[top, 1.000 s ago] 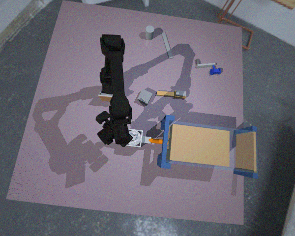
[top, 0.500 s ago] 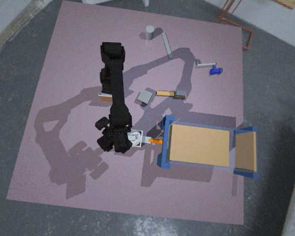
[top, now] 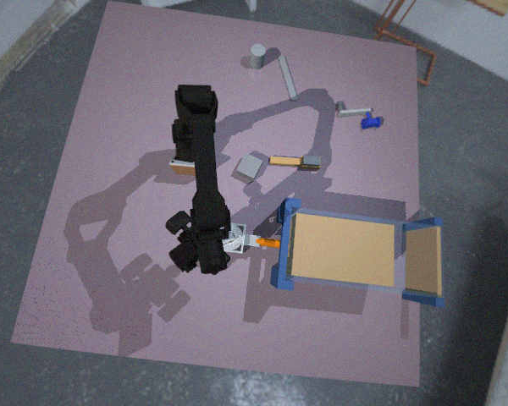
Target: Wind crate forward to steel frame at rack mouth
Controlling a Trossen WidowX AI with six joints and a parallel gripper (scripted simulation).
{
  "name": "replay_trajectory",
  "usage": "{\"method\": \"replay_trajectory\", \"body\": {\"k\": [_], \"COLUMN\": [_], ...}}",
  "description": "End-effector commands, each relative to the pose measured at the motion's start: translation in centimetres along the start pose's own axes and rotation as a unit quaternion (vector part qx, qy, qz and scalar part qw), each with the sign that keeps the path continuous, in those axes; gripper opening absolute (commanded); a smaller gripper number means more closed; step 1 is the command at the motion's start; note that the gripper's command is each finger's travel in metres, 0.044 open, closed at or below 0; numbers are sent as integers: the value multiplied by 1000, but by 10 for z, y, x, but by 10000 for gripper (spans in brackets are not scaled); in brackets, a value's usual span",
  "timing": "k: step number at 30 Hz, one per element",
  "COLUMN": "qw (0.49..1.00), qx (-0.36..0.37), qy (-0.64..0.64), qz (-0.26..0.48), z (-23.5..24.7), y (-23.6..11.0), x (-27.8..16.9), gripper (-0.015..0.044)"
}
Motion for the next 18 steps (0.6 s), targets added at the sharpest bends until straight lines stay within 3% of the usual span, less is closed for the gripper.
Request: {"method": "replay_trajectory", "body": {"k": [1, 18], "qw": [1000, 1000], "qx": [16, 17], "qy": [2, 2], "qz": [-1, -1], "z": [16, 41], "y": [0, 1], "x": [3, 7], "gripper": [0, 0]}}
Point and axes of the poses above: the point midway between the two fingers, 35 mm back from their tips, its own y axis out along the fingers, its own z axis across the jaws, x = y × z, the point moved 3 cm from there along -y, back along the fingers
